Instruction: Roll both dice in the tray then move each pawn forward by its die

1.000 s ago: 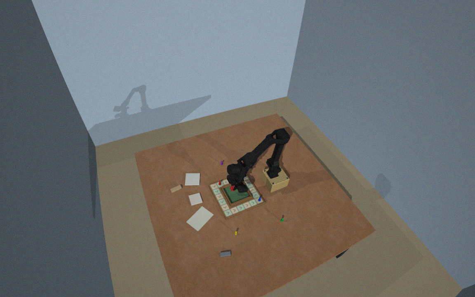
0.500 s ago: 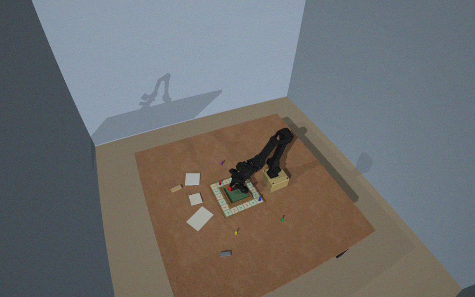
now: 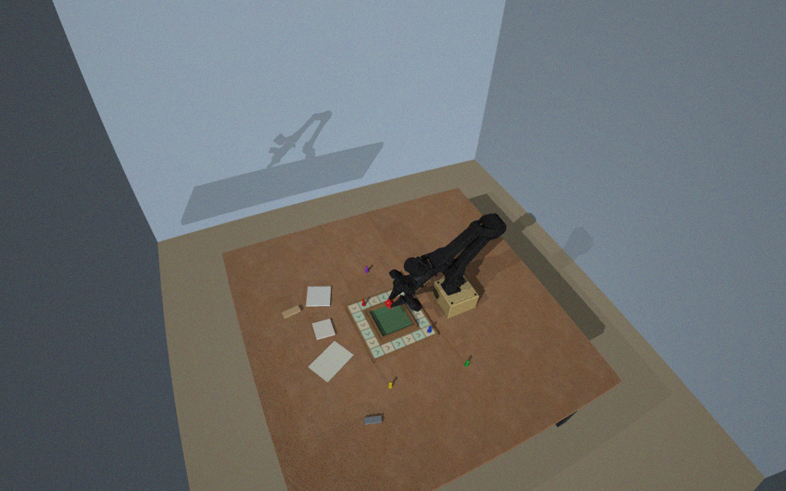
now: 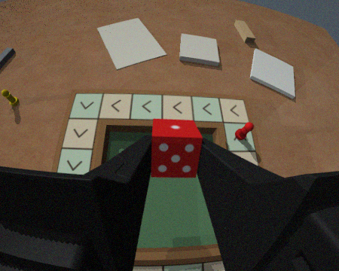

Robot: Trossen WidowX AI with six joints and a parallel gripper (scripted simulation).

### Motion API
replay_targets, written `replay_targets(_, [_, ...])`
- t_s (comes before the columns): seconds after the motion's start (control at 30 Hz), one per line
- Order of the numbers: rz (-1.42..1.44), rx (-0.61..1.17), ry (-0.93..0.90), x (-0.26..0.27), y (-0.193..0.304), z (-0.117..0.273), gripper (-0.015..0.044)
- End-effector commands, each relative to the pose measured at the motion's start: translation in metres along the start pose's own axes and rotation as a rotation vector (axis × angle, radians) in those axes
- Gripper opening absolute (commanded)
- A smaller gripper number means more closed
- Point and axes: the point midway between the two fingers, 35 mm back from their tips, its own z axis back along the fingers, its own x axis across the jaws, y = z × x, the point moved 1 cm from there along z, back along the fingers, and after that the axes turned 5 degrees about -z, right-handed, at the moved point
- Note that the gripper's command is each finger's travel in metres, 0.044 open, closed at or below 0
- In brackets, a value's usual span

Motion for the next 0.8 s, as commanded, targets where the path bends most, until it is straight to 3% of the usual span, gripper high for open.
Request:
replay_targets(0.0, [-0.005, 0.005, 0.000, 0.0001, 0.0033, 0.0085, 0.0000])
replay_targets(0.47, [0.000, 0.003, 0.000, 0.0001, 0.0022, 0.0071, 0.0000])
replay_targets(0.77, [0.000, 0.003, 0.000, 0.0003, 0.0004, 0.0083, 0.0236])
